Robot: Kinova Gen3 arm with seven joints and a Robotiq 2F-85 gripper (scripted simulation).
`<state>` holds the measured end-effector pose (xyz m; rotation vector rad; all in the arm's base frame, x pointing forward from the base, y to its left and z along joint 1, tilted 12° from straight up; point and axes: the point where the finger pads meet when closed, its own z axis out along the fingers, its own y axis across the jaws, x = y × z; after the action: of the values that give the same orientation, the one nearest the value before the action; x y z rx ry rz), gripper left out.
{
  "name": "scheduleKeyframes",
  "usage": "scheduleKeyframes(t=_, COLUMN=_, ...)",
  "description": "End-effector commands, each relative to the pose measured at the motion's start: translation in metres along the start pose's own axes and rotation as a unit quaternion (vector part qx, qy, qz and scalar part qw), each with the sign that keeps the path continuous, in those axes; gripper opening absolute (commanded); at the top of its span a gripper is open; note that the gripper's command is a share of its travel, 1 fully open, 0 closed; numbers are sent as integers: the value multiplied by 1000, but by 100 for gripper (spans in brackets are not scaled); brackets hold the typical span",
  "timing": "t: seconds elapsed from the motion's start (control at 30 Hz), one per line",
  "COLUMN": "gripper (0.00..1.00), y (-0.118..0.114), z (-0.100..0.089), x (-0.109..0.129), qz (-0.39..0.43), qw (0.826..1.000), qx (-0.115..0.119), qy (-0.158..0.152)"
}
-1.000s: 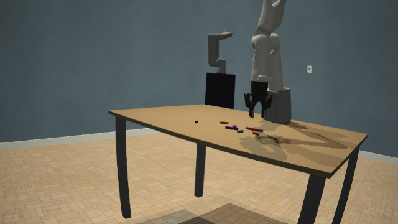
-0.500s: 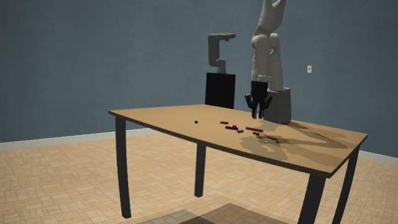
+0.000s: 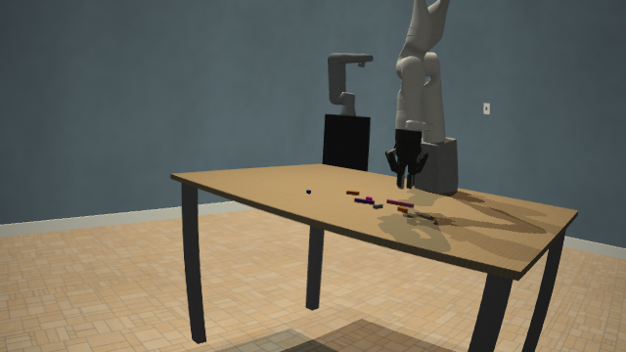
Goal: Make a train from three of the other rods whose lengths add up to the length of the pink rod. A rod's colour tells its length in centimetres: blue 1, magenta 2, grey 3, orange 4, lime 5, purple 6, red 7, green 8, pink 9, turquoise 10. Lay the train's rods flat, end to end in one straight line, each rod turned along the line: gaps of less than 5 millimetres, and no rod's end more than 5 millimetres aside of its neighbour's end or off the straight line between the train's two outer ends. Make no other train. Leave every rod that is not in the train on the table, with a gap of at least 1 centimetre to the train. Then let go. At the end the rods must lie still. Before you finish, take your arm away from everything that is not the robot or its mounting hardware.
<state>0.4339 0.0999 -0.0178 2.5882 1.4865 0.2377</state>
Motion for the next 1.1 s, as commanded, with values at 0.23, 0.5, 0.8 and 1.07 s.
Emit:
scheduleKeyframes(t=0.23, gripper=24, y=1, z=13, x=-1, qz=1, qw=1000, qx=0, qy=0)
scheduleKeyframes(t=0.5, gripper=24, y=1, z=23, x=-1, qz=1, qw=1000, qx=0, qy=0)
scheduleKeyframes(t=0.8, gripper=24, y=1, z=35, x=-1, qz=1, qw=1000, qx=0, qy=0)
scheduleKeyframes(t=1.07, gripper=24, y=1, z=41, x=0, qz=1, qw=1000, qx=0, qy=0)
